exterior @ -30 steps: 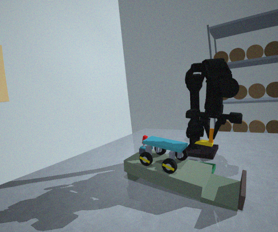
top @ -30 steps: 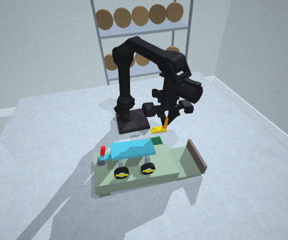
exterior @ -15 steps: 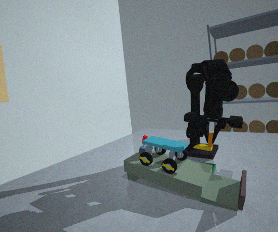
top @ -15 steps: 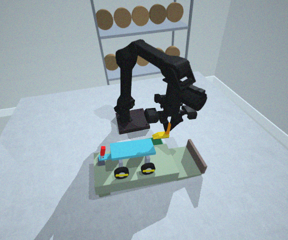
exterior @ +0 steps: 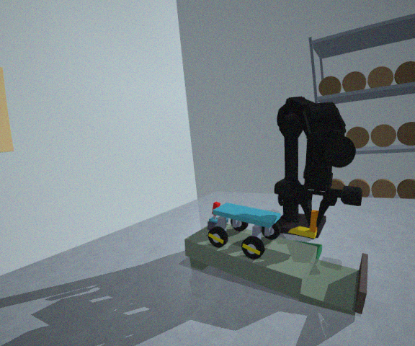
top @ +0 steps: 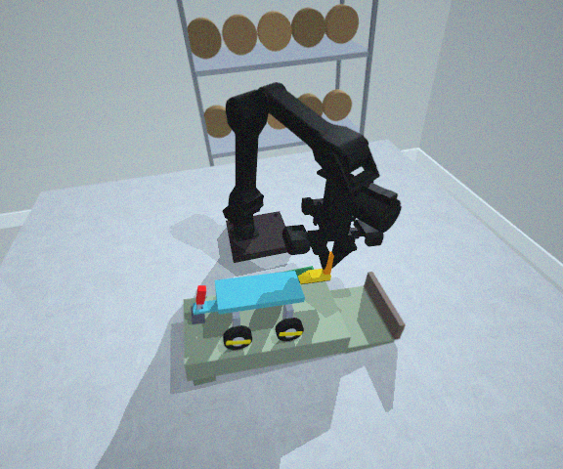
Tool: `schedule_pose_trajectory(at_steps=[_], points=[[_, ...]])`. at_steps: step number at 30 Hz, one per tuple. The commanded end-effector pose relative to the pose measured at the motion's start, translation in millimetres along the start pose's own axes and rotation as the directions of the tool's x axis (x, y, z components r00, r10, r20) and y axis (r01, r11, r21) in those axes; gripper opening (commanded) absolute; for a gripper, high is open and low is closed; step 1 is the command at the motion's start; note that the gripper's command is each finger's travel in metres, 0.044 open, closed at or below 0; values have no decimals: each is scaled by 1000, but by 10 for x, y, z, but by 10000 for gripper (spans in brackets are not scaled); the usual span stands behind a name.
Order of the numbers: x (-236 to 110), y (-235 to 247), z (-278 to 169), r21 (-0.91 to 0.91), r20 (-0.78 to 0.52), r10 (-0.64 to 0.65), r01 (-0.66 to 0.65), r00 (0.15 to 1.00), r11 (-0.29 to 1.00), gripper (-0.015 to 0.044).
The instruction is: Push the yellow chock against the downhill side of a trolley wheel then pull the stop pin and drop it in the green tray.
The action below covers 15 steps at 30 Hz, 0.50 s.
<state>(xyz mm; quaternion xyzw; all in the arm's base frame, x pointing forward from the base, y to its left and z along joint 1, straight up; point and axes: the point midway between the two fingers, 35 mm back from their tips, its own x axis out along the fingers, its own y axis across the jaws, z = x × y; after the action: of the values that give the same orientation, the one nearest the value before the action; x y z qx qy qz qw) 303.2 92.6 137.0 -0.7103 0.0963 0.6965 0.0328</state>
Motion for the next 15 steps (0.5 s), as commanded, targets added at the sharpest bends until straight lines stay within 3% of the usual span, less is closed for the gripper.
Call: schedule_pose_trajectory(at_steps=[1, 15], points=[[107, 11, 1, -6, 1, 7, -7, 1000, 1000, 0], [314, 35, 0, -6, 1, 7, -7, 1000, 1000, 0]])
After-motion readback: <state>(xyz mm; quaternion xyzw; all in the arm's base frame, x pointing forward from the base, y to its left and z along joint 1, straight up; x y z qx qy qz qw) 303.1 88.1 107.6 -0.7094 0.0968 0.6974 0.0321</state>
